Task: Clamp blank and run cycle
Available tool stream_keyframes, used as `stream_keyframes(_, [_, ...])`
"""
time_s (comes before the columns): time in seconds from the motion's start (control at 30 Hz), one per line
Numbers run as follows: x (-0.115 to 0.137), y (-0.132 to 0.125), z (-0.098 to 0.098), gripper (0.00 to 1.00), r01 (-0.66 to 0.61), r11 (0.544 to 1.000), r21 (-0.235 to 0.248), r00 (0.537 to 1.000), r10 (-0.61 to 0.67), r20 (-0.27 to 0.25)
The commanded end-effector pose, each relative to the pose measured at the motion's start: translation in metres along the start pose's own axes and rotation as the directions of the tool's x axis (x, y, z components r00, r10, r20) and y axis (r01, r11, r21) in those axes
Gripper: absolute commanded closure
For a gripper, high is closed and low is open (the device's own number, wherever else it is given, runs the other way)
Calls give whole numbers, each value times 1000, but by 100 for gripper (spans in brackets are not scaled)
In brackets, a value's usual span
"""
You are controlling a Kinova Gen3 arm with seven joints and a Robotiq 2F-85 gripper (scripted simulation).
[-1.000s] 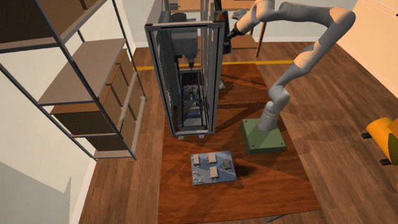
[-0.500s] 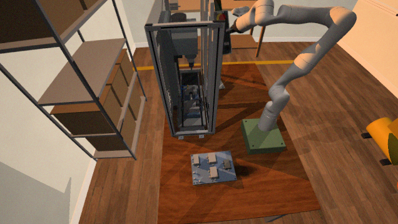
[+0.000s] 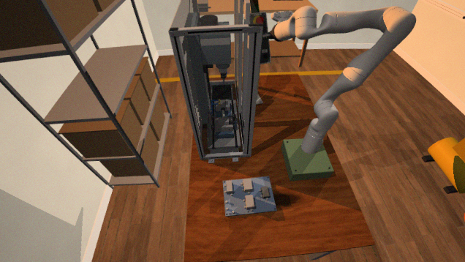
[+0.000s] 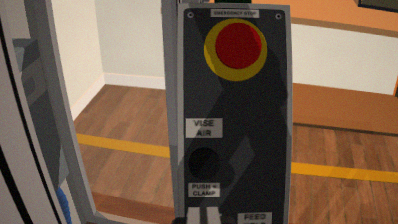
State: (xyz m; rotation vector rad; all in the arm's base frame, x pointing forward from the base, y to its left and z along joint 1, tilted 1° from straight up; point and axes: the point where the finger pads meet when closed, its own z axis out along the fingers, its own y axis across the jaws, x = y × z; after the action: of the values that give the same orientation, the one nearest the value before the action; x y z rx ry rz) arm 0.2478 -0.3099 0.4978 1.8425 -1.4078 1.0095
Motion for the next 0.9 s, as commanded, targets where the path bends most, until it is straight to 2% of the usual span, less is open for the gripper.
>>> stream_keyframes(0.0, [0, 0, 0, 90, -18, 1000, -14, 1000, 18, -20])
stream_keyframes(0.23, [0, 0, 0, 90, -18, 1000, -14, 1000, 18, -20])
stream_keyframes(0.4, [1, 1, 30, 90, -18, 1000, -14, 1000, 18, -20])
stream_keyframes(0.8, [1, 1, 30, 90, -18, 1000, -14, 1000, 18, -20])
stream_keyframes(0.87, [1, 1, 42, 90, -18, 1000, -14, 1000, 18, -20])
